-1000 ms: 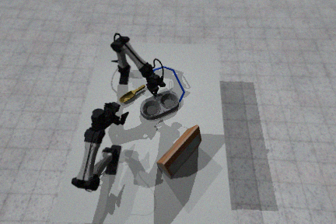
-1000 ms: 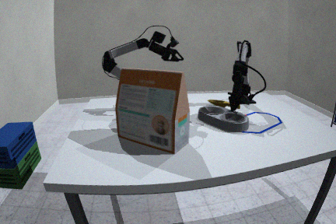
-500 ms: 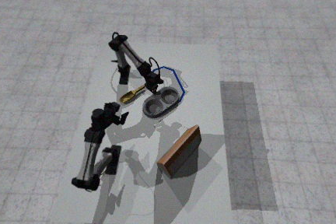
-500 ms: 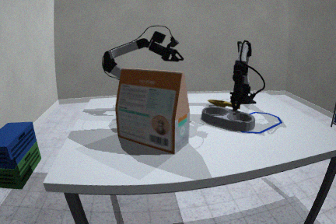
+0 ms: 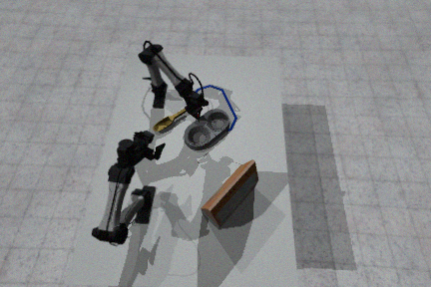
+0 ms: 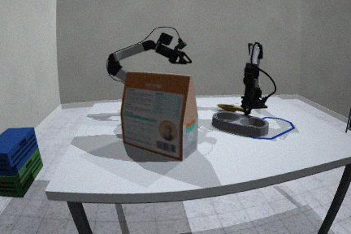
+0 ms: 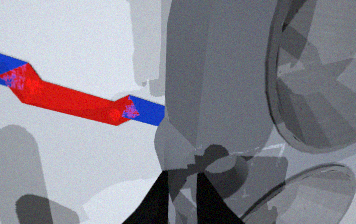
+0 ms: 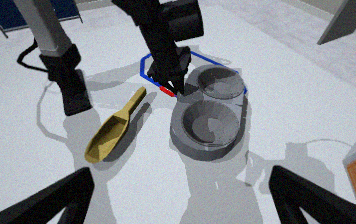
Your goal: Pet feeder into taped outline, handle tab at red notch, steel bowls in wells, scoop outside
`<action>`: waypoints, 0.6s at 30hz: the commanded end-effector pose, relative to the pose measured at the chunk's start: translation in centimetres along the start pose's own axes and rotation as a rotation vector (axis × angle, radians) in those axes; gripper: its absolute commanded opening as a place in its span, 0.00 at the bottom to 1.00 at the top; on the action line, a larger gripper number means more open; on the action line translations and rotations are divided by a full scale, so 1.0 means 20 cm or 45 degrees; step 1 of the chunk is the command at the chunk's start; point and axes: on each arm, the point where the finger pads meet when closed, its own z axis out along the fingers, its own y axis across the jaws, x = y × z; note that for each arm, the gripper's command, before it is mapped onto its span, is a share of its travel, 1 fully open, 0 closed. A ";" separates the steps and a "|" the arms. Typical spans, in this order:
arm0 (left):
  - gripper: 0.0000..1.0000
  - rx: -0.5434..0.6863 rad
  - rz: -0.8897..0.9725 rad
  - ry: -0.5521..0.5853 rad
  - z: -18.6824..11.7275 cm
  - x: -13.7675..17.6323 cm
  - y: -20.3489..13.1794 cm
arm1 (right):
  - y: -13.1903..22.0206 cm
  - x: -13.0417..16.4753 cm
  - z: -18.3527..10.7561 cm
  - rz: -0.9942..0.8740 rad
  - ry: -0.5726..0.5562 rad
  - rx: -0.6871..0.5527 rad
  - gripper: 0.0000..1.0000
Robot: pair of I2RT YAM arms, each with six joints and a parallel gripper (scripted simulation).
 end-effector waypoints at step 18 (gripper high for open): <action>0.33 0.065 -0.059 -0.048 -0.19 -0.04 -0.01 | 0.00 -0.01 0.00 -0.001 -0.006 -0.004 1.00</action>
